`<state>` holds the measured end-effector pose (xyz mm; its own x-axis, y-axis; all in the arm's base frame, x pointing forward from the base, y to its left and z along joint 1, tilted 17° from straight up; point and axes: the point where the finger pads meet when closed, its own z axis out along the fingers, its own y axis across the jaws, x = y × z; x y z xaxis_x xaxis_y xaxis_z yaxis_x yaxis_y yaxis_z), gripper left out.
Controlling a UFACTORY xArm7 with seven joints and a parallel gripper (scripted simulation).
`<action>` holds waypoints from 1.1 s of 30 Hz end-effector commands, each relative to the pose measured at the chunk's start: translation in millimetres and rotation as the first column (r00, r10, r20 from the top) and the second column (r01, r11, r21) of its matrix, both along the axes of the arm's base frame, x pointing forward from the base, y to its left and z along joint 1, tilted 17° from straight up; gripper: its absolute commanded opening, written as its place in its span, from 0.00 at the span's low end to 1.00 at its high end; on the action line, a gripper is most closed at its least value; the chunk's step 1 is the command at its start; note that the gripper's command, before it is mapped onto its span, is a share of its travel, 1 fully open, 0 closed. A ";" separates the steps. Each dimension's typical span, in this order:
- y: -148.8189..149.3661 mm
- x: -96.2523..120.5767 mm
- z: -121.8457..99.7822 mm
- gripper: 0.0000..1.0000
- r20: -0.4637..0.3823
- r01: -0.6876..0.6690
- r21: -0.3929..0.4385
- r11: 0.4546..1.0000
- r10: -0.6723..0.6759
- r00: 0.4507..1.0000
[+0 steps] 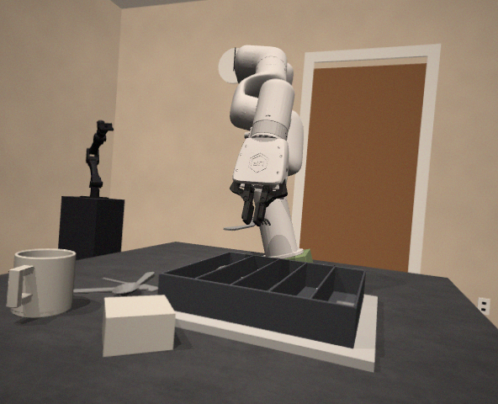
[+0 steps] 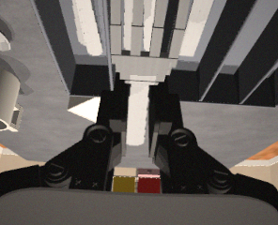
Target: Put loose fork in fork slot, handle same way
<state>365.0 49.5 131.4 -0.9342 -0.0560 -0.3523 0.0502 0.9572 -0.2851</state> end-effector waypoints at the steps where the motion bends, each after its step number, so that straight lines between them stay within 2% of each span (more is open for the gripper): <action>1: 0.2 1.1 -0.3 0.02 0.004 -0.001 0.001 1.000 0.001 1.000; 9: -2.2 1.2 -8.5 0.02 0.004 -0.001 0.000 1.000 0.001 1.000; 33: -17.9 1.9 -61.8 0.02 0.004 -0.001 0.000 1.000 0.001 1.000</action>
<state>363.9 34.1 78.2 -0.9375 -0.0545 -0.3437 0.0442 0.9610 -0.2729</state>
